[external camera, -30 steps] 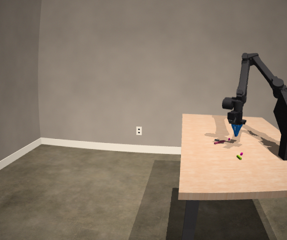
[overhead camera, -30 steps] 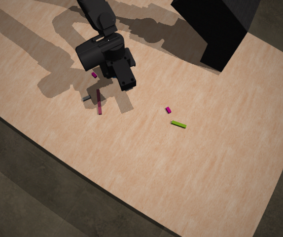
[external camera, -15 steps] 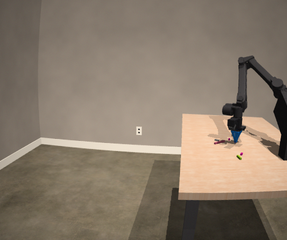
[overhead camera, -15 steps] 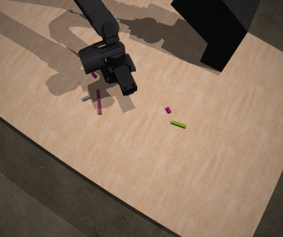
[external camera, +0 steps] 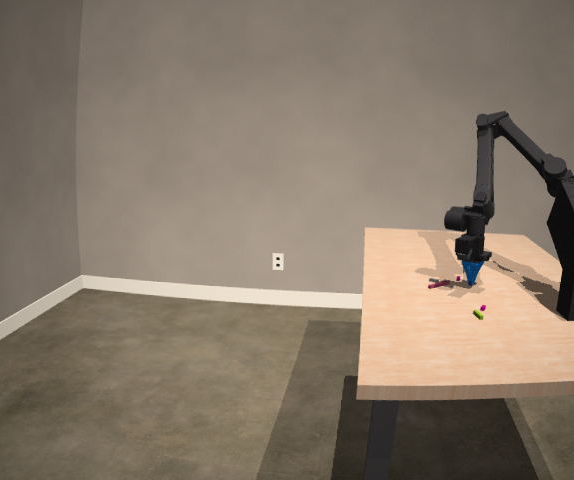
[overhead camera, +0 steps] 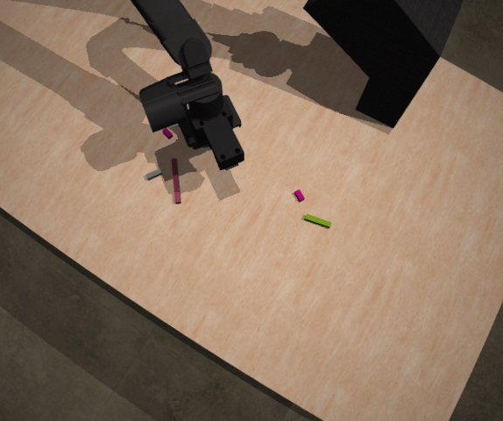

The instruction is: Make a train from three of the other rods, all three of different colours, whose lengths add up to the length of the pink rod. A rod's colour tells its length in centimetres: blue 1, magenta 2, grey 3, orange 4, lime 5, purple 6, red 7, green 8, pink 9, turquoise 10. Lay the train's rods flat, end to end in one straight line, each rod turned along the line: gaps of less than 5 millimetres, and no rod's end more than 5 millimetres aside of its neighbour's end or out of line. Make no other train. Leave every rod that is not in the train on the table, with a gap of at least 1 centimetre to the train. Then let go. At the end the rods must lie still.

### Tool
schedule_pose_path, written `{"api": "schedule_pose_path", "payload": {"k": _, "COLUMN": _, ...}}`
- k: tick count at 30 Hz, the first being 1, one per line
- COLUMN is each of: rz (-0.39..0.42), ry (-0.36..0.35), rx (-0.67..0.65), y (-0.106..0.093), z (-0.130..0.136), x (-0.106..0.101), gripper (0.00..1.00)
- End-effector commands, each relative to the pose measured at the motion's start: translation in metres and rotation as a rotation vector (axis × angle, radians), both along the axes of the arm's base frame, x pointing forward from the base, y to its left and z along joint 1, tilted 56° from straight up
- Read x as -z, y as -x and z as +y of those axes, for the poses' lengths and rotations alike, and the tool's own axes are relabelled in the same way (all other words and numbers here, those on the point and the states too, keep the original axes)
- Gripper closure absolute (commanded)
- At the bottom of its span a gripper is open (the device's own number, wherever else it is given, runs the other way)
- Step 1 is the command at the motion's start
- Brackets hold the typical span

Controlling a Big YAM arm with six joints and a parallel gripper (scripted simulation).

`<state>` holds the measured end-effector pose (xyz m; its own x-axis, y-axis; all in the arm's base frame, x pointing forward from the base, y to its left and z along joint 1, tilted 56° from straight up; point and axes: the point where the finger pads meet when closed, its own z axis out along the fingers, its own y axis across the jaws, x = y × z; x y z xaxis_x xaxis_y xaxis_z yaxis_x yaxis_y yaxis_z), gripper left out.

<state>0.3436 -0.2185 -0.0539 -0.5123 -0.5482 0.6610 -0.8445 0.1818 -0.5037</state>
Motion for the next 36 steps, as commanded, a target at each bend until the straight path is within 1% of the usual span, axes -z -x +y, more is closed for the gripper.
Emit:
{"api": "schedule_pose_path", "payload": {"k": 1, "rz": -0.006, "ry": 0.000, "rx": -0.019, "y": -0.0047, "z": 0.0043, "x": -0.0027, "gripper": 0.96}}
{"api": "schedule_pose_path", "payload": {"k": 25, "rz": -0.006, "ry": 0.000, "rx": -0.019, "y": -0.0049, "z": 0.0043, "x": -0.0028, "gripper": 0.96}}
{"api": "schedule_pose_path", "payload": {"k": 36, "rz": -0.003, "ry": 0.001, "rx": -0.024, "y": -0.0089, "z": 0.0048, "x": -0.0048, "gripper": 0.96}}
